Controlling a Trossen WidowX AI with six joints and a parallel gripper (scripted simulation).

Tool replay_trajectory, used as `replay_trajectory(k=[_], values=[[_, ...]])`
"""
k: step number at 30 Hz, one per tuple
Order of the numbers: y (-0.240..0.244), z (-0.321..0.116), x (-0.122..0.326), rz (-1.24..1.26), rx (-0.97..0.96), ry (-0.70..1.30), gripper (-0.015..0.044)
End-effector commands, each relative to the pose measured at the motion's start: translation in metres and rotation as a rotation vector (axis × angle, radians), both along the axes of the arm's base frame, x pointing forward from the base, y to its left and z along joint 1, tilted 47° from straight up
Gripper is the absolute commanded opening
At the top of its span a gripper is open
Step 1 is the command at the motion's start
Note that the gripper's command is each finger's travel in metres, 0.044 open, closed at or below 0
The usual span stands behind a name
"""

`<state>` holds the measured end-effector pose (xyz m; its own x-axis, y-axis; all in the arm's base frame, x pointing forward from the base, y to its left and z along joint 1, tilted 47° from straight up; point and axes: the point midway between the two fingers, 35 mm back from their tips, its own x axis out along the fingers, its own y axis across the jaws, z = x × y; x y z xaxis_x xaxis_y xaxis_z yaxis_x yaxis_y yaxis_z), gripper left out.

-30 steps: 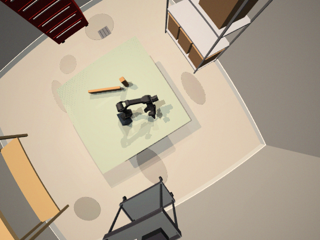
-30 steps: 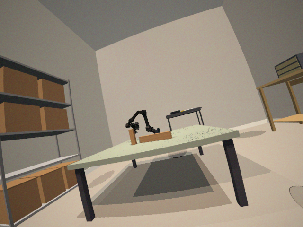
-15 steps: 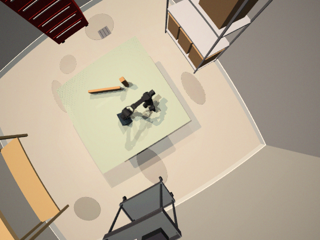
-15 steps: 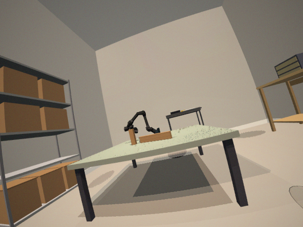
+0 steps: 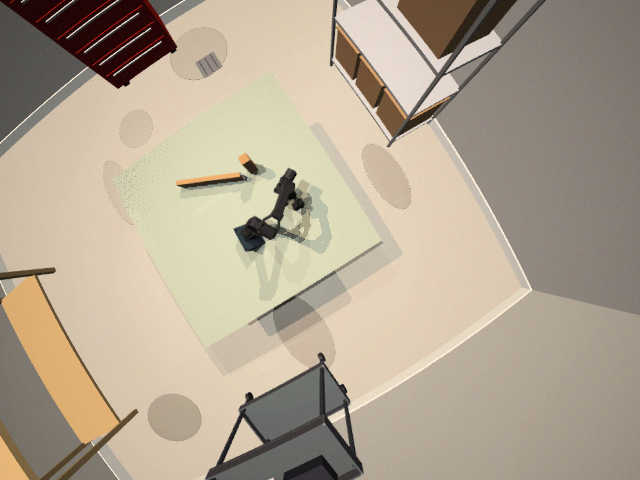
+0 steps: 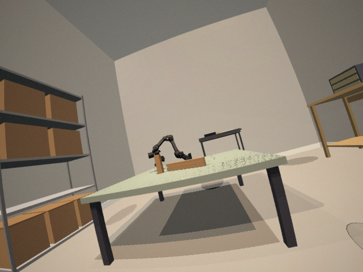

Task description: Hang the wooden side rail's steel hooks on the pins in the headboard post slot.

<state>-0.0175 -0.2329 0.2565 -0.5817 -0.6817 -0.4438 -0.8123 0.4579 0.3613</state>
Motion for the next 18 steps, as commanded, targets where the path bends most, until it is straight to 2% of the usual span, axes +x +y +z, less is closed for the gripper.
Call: replay_trajectory(k=[1,18], values=[[-0.003,-0.011,0.029,0.093,0.010,0.012,0.0440],[0.025,-0.041,0.145,0.510,0.016,0.053,0.0440]])
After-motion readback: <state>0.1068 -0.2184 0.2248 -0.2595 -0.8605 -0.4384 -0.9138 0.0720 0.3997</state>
